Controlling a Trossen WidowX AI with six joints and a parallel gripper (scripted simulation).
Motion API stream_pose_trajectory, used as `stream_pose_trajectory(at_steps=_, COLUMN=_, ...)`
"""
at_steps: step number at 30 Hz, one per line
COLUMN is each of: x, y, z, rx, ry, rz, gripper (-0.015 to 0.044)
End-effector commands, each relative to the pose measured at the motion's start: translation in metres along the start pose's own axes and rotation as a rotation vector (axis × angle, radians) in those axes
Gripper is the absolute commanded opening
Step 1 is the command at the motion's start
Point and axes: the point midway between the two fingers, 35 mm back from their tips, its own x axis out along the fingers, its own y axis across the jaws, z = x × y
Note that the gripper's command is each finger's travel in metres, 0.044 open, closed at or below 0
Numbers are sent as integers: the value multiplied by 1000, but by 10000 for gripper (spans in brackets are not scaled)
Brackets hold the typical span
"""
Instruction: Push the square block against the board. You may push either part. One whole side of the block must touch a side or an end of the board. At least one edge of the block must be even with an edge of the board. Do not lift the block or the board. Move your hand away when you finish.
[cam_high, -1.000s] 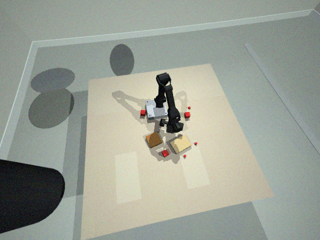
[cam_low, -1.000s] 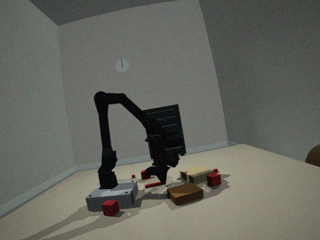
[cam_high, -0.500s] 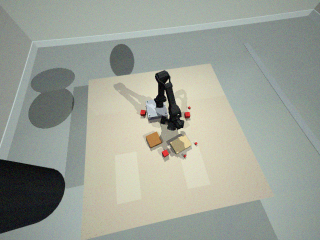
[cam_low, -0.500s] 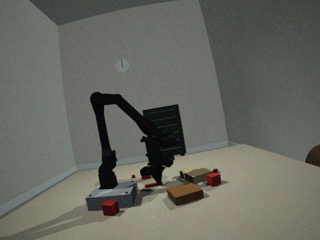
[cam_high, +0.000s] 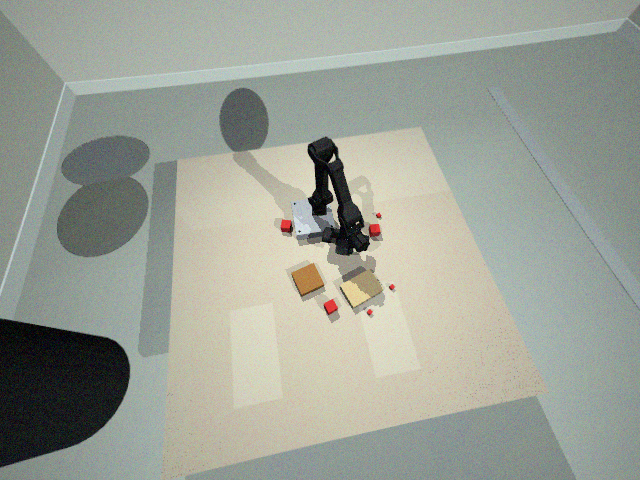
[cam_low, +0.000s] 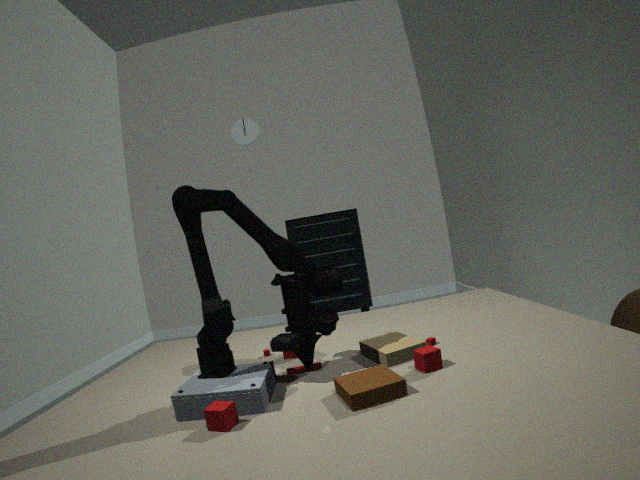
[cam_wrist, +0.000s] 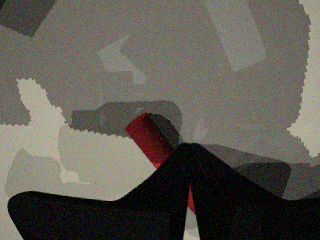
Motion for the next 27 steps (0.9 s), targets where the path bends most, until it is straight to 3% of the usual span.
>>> stream_pose_trajectory(at_steps=1, x=1, y=-3, z=-8, rx=1, ry=3, rz=-8, gripper=0)
stream_pose_trajectory(at_steps=27, x=3, y=-5, z=-23, rx=1, ry=4, rz=-8, gripper=0)
